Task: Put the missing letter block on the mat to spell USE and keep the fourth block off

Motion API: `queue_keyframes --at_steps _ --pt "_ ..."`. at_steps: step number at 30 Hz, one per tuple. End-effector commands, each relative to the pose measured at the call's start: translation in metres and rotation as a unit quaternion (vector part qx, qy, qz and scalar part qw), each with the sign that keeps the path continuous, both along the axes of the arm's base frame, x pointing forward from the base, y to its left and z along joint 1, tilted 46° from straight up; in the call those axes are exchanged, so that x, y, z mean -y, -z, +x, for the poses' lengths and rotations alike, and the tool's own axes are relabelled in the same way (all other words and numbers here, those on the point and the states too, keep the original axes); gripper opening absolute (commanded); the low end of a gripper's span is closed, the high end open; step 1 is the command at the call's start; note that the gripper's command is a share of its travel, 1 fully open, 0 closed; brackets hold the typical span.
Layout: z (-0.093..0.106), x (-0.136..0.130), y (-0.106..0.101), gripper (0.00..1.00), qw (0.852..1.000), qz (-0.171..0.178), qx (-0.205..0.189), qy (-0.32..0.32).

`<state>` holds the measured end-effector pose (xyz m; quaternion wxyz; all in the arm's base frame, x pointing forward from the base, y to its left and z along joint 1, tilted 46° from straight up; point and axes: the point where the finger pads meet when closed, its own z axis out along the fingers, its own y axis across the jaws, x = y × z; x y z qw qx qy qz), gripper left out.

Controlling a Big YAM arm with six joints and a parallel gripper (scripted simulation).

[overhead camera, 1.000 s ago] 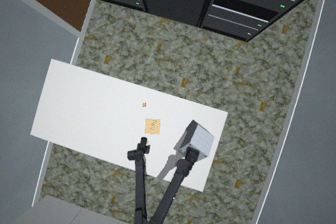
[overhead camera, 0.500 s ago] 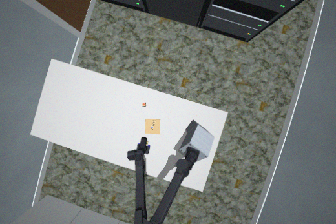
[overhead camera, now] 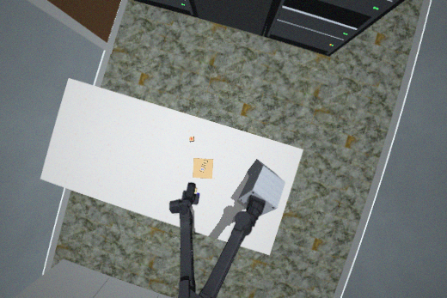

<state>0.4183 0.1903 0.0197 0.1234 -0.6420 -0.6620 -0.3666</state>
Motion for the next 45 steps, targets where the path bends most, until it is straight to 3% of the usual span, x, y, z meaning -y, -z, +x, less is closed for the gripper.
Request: queue_keyframes --at_steps 1,45 --pt "0.004 -0.002 -0.005 0.64 1.000 0.002 0.007 0.004" --pt "0.017 -0.035 0.034 0.64 1.000 0.001 0.001 0.001"
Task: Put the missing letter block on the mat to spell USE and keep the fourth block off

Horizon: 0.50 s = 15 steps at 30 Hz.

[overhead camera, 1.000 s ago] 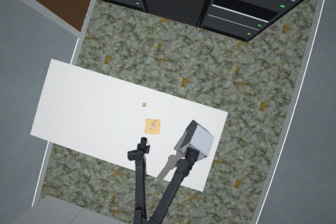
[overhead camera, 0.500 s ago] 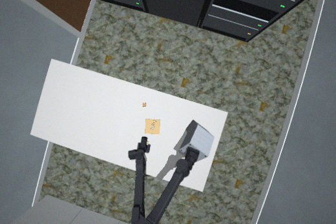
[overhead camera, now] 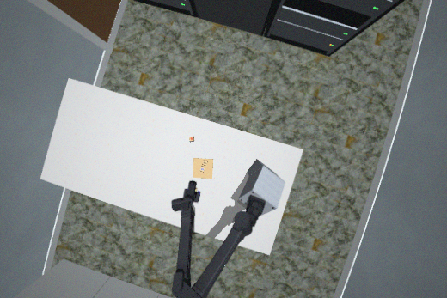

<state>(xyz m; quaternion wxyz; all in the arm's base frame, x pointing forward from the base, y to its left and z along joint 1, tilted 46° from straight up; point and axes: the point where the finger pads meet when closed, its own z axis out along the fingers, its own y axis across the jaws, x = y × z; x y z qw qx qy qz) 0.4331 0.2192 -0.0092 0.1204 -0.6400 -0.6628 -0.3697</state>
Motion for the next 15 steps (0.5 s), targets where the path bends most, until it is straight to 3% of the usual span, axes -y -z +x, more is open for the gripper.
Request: queue_keyframes --at_steps 1,15 --pt "0.0020 -0.0068 0.0055 0.64 1.000 0.001 -0.004 0.001" --pt "0.0030 -0.0072 0.0088 0.64 1.000 0.001 -0.006 0.003"
